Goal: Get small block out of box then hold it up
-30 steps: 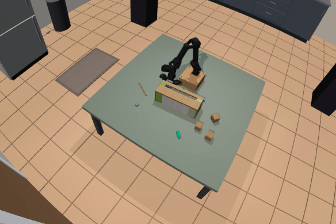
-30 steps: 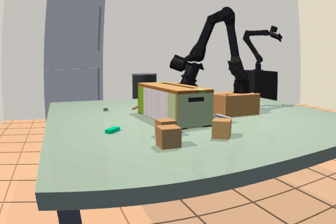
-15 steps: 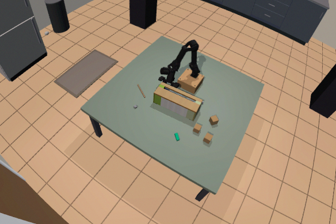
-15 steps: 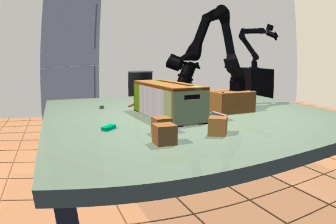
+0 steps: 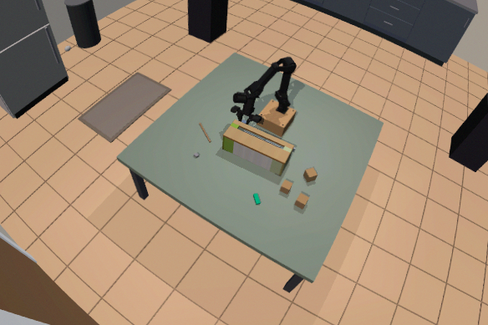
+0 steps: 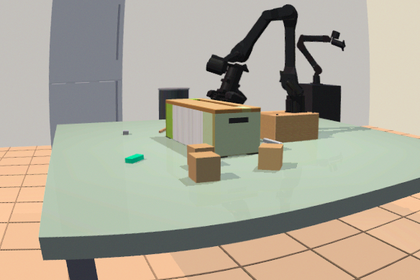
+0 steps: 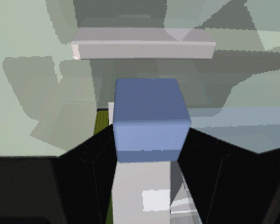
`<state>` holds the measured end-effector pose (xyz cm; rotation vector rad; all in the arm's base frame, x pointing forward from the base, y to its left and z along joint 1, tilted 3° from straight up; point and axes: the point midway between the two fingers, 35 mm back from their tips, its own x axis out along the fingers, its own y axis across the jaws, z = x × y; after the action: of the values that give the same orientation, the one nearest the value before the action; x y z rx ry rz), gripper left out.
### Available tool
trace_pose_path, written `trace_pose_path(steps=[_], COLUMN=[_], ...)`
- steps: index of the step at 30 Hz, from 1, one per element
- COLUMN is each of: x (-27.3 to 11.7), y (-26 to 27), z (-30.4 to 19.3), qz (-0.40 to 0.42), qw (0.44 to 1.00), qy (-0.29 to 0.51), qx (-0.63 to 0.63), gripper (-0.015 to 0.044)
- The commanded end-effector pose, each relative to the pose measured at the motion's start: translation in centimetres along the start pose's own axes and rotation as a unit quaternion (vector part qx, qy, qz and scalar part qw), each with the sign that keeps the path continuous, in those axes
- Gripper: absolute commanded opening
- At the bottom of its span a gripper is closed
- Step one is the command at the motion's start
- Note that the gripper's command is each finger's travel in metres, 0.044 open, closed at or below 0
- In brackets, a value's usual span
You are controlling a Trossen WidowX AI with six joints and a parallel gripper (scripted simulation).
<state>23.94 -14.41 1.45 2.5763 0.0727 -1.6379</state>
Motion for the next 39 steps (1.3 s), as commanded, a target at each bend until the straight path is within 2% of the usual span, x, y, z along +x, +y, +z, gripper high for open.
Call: trace_pose_path(steps=[1, 7, 29, 39], x=[-1.4, -1.9, -10.8, -11.1], y=[0.2, 0.2, -1.5, -1.5], z=[-0.8, -1.1, -3.4, -3.5], qz=[0.006, 0.015, 0.134, 0.137], qw=[1.000, 1.000, 0.958, 0.955], qy=[0.005, 0.003, 0.043, 0.046], qx=[0.000, 0.015, 0.252, 0.259], gripper=[0.0000, 0.0000, 0.0000, 0.0000])
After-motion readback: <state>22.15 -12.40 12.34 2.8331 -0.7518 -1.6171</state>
